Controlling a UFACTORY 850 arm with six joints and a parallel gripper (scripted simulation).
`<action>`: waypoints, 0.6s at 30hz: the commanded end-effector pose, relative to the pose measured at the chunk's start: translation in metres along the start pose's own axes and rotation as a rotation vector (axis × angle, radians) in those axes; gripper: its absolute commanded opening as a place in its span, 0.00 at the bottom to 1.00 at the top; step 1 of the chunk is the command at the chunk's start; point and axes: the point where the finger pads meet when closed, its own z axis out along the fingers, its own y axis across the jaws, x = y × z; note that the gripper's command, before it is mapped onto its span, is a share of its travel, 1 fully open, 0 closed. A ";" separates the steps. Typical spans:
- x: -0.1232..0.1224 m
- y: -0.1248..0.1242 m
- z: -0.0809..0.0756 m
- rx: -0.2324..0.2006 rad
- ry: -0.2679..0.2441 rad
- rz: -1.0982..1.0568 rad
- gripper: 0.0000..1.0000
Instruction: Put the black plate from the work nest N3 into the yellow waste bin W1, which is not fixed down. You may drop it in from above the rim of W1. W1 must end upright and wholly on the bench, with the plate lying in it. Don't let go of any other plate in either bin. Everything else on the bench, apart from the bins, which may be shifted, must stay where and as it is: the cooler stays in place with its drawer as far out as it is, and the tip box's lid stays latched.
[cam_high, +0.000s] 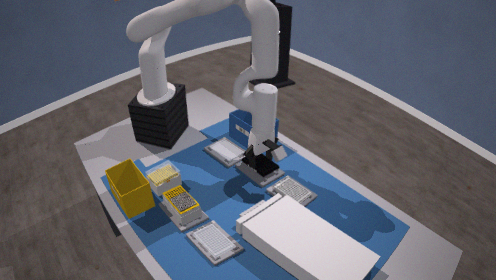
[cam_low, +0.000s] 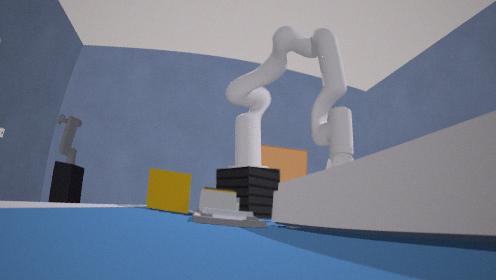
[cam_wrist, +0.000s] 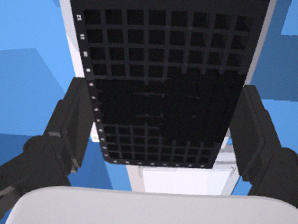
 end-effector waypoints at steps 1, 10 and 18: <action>0.001 0.000 -0.002 0.000 0.000 0.000 0.00; 0.001 0.000 -0.014 0.000 0.000 0.000 0.00; 0.001 0.000 -0.027 0.000 0.000 0.000 0.00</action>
